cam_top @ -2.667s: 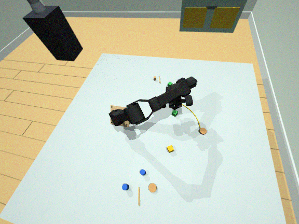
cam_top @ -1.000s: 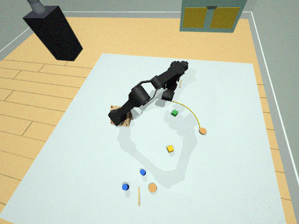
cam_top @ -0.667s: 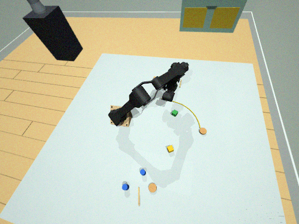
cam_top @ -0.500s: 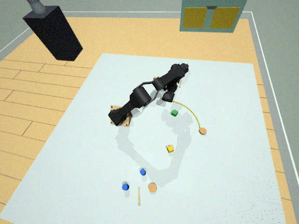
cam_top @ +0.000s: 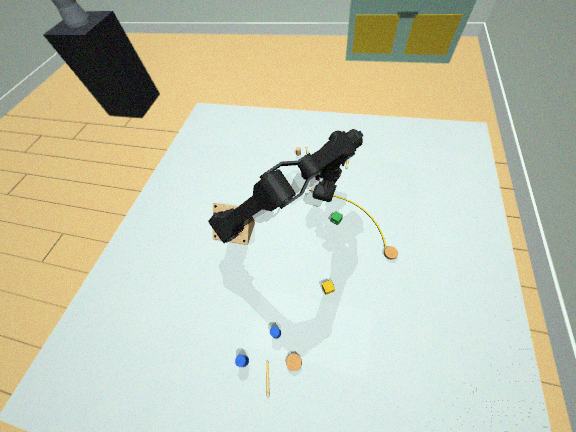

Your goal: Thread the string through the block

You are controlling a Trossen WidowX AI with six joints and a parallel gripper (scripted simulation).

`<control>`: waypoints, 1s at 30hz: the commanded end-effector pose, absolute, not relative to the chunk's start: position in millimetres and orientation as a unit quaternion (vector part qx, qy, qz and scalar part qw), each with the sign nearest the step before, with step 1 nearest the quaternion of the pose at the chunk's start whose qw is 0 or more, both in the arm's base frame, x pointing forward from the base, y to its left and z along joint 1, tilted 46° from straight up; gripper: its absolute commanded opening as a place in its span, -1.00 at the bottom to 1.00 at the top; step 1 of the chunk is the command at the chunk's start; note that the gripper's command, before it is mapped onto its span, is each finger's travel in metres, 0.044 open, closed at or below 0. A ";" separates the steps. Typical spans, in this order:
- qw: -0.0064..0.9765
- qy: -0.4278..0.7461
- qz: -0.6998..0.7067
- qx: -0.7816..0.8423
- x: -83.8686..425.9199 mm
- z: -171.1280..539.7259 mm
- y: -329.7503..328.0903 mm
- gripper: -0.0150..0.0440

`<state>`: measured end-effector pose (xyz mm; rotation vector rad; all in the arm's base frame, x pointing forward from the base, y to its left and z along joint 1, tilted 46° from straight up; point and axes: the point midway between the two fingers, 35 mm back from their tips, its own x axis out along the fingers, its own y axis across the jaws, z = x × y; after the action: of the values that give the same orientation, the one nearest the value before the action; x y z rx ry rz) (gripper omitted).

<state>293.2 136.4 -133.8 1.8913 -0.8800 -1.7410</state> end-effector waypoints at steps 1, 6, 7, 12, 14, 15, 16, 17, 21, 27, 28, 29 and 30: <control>0.218 -0.317 -0.628 0.677 290.6 -140.8 128.3 -0.07; 0.218 -0.317 -0.627 0.677 290.2 -146.3 122.4 -0.07; 0.218 -0.317 -0.627 0.677 290.1 -147.1 121.4 -0.07; 0.218 -0.317 -0.627 0.677 290.0 -147.8 120.6 -0.07; 0.218 -0.317 -0.627 0.677 290.0 -147.8 120.6 -0.07; 0.218 -0.317 -0.627 0.677 290.0 -147.8 120.6 -0.07; 0.218 -0.317 -0.627 0.677 290.0 -147.8 120.6 -0.07; 0.218 -0.317 -0.627 0.677 290.0 -147.8 120.6 -0.07; 0.213 -0.318 -0.627 0.678 290.8 -146.9 122.2 -0.34; 0.213 -0.318 -0.627 0.678 290.8 -146.9 122.2 -0.49; 0.213 -0.318 -0.627 0.678 290.8 -146.9 122.2 -0.49; 0.213 -0.318 -0.627 0.678 290.8 -146.9 122.2 -0.49; 0.213 -0.318 -0.627 0.678 290.8 -146.9 122.2 -0.49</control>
<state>290.6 122.0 -147.0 1.8806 -0.8831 -1.7412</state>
